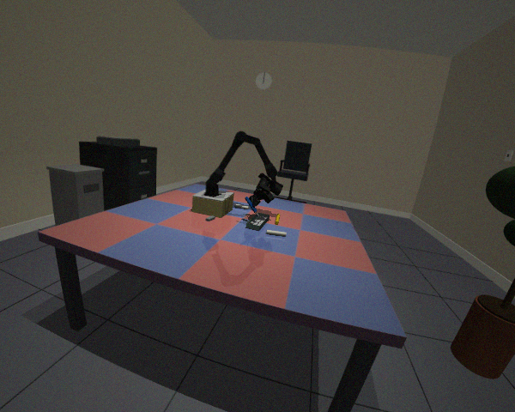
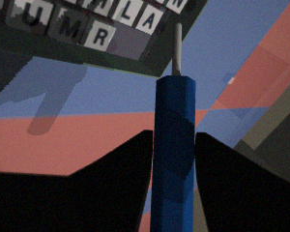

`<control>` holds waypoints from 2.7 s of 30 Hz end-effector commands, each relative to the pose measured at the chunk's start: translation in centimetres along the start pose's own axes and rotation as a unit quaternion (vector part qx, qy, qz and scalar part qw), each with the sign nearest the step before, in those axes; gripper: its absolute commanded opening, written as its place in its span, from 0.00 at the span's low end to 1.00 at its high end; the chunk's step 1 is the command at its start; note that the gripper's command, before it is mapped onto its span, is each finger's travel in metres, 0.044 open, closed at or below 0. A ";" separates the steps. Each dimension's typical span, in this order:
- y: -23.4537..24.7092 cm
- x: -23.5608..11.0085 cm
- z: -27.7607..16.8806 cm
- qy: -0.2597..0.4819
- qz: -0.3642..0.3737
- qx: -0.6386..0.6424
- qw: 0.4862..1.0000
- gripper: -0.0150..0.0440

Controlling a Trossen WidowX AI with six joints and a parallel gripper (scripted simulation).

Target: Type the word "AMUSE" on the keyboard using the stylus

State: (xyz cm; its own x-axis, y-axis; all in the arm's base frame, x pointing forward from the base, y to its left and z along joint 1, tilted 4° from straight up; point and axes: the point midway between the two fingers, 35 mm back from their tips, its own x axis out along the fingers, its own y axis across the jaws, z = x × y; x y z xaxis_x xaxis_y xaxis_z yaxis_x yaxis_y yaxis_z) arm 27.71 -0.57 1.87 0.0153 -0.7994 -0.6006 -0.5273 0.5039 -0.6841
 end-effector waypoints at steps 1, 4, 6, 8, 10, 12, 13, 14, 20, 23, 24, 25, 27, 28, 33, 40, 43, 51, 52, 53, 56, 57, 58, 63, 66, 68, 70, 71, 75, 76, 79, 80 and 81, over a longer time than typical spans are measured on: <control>-0.7 0.0 0.2 0.002 -0.014 -0.062 0.998 0.25; -1.2 0.1 0.2 0.005 -0.023 -0.112 0.993 0.25; -1.4 0.1 0.3 0.007 -0.028 -0.145 0.989 0.25; -1.7 0.2 0.3 0.010 -0.034 -0.178 0.983 0.25; -2.0 0.2 0.3 0.014 -0.039 -0.211 0.977 0.25; -2.3 0.3 0.4 0.018 -0.044 -0.243 0.969 0.25; -2.4 0.3 0.4 0.020 -0.047 -0.259 0.964 0.25; -2.6 0.3 0.4 0.022 -0.049 -0.276 0.960 0.25; -3.4 0.4 0.5 0.037 -0.062 -0.370 0.926 0.25; -3.9 0.5 0.5 0.045 -0.067 -0.416 0.906 0.25; -4.0 0.5 0.6 0.048 -0.069 -0.431 0.898 0.25; -4.1 0.5 0.6 0.051 -0.071 -0.446 0.891 0.25; -4.4 0.5 0.6 0.058 -0.074 -0.476 0.875 0.25; -4.5 0.6 0.6 0.060 -0.075 -0.488 0.868 0.25; -4.6 0.6 0.6 0.063 -0.075 -0.498 0.862 0.25; -3.3 1.8 1.3 0.063 -0.075 -0.498 0.862 0.25; -2.4 2.7 1.8 0.063 -0.075 -0.498 0.862 0.25; -2.3 2.8 1.8 0.063 -0.075 -0.498 0.862 0.25; -2.3 2.8 1.8 0.063 -0.075 -0.498 0.862 0.25; -2.3 2.8 1.8 0.063 -0.075 -0.498 0.862 0.25; -2.3 2.8 1.8 0.063 -0.075 -0.498 0.862 0.25; -2.3 2.8 1.8 0.063 -0.075 -0.498 0.862 0.25; -2.3 2.8 1.8 0.063 -0.075 -0.498 0.862 0.25; -2.5 2.8 2.1 0.063 -0.075 -0.497 0.862 0.39; -2.5 2.8 2.2 0.063 -0.075 -0.497 0.862 0.39; -2.5 2.8 2.2 0.063 -0.075 -0.497 0.862 0.39; -2.5 2.9 2.2 0.063 -0.075 -0.497 0.862 0.39; -2.4 2.9 2.2 0.063 -0.075 -0.497 0.862 0.39; -2.2 3.2 2.4 0.063 -0.075 -0.497 0.862 0.39; -2.1 3.2 2.4 0.063 -0.075 -0.497 0.862 0.39; -1.9 3.4 2.6 0.063 -0.075 -0.497 0.862 0.39; -1.8 3.5 2.6 0.063 -0.075 -0.497 0.862 0.39; -1.8 3.6 2.6 0.063 -0.075 -0.497 0.862 0.39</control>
State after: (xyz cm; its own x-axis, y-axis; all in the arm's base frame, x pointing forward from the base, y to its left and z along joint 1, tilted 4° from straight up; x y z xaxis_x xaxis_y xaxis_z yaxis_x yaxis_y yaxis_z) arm 30.88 -3.38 0.04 0.0838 -0.8896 -0.4490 -0.9963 -0.0834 -0.0207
